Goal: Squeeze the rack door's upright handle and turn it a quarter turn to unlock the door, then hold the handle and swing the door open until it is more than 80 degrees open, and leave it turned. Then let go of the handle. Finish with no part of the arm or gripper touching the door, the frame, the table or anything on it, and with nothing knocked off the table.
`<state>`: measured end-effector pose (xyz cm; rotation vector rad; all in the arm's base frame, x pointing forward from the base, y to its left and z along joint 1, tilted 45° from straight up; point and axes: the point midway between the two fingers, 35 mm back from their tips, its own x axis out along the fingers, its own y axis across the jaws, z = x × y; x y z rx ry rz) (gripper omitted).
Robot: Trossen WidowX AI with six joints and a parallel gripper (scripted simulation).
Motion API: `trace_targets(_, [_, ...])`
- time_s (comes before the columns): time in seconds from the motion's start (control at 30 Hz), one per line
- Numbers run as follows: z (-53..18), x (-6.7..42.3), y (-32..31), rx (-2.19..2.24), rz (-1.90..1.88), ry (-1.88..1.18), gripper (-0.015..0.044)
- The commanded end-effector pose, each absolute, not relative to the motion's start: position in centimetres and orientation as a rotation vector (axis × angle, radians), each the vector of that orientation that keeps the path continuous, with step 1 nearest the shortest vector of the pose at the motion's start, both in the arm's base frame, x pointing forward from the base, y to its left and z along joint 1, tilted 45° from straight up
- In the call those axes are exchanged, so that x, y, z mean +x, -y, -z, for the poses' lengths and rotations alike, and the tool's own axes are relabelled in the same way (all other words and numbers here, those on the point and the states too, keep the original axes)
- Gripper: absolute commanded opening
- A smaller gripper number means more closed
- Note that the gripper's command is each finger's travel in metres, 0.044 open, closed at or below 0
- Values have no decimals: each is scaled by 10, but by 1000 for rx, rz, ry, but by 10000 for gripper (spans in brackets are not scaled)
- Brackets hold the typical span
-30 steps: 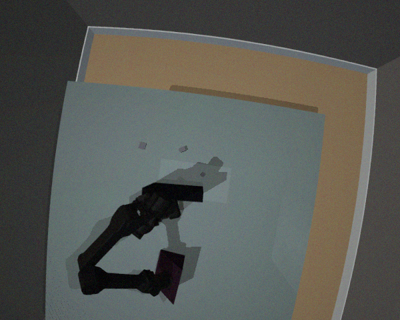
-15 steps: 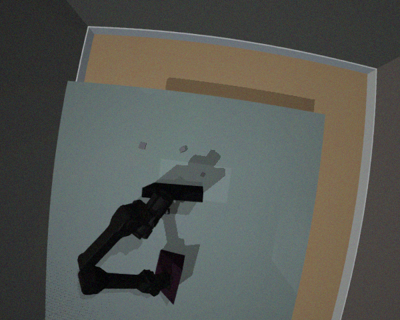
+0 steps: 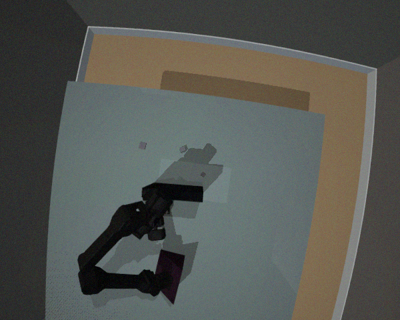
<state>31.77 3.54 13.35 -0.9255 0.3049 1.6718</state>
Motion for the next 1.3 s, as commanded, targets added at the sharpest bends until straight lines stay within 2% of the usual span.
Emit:
trace_targets(0.0, [-133, 318, -36, -1039, -1712, -177, 13])
trace_targets(0.3, [-133, 318, -36, -1039, -1712, -177, 13])
trace_targets(0.63, [-133, 318, -36, -1039, -1712, -177, 276])
trace_targets(0.67, [-133, 318, -36, -1039, -1712, -177, 285])
trace_targets(1.27, [-133, 318, -36, -424, -1424, -799, 285])
